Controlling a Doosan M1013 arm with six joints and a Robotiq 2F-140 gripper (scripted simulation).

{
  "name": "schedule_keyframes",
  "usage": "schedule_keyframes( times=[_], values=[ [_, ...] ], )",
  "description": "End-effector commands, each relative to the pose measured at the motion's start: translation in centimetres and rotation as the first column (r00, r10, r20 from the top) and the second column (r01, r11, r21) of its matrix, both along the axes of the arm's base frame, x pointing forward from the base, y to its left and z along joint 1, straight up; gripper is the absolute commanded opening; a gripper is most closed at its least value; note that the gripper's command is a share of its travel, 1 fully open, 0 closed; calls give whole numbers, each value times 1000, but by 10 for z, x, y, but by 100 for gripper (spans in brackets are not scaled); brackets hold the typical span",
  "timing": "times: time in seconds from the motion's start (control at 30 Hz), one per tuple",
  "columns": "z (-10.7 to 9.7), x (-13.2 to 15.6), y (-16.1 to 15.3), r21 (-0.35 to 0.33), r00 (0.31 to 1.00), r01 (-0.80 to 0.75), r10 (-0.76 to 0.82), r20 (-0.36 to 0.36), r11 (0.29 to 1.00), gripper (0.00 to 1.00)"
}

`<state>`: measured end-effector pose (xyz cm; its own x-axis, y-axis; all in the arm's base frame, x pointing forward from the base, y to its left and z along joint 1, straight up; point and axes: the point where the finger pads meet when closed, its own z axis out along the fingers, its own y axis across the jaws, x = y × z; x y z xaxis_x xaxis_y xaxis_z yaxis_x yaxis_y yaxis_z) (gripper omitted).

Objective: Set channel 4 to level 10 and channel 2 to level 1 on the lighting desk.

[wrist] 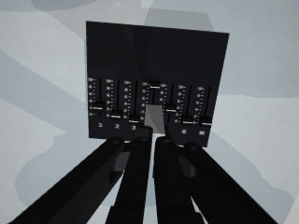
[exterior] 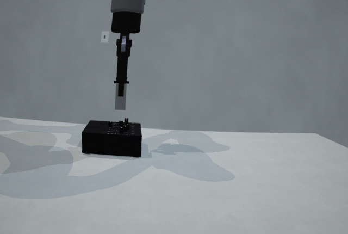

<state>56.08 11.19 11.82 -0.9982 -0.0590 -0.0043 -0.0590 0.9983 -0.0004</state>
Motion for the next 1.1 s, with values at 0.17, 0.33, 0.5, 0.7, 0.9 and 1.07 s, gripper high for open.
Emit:
schedule_keyframes(
  times=[0.17,0.33,0.5,0.7,0.9,1.07],
  values=[
    [0,0,0,0,1000,0,0,0,1000,100],
    [4,0,0,0,1000,0,0,0,1000,100],
    [11,0,0,0,1000,0,0,0,1000,100],
    [33,0,0,0,1000,0,0,0,1000,100],
    [55,0,0,0,1000,0,0,0,1000,100],
    [62,0,0,0,1000,0,0,0,1000,100]
  ],
)
